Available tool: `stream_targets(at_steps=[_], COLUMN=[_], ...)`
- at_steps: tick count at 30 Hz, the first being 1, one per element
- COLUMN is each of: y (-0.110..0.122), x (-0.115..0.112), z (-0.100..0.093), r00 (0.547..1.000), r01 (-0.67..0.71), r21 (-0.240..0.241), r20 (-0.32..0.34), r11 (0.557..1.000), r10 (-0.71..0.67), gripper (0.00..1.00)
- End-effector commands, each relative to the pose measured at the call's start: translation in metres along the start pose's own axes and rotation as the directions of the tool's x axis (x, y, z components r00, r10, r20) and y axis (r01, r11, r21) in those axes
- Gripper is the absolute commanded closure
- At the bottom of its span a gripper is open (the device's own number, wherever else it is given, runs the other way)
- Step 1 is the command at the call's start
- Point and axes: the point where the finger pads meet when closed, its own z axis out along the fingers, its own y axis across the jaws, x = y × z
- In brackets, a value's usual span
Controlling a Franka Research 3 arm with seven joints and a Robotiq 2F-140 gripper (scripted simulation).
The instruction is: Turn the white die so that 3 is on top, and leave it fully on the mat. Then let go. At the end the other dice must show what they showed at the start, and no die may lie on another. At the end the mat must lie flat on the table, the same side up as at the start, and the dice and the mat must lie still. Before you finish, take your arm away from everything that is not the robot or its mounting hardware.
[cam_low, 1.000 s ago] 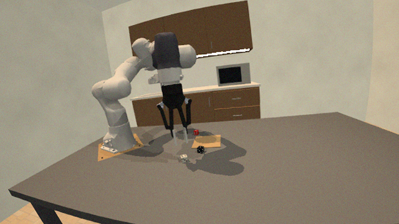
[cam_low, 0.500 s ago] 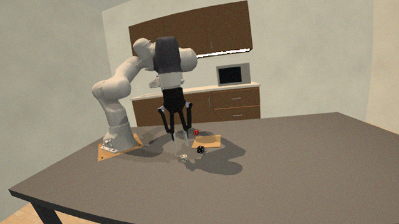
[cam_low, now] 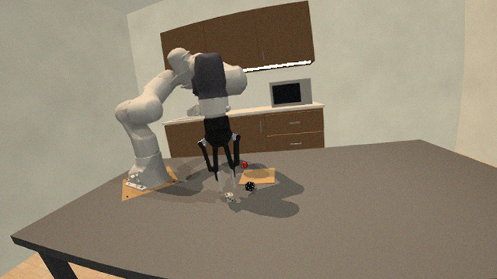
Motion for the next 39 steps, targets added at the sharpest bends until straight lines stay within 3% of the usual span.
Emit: stream_targets(at_steps=[1, 39], y=[0.000, 0.000], x=[-0.003, -0.003], z=[0.004, 0.015], r00=[1.000, 1.000], r01=[0.007, 0.007], r21=[-0.004, -0.004], r20=[0.008, 0.008], r11=[1.000, 1.000], r10=[-0.007, -0.007], gripper=[0.75, 0.75])
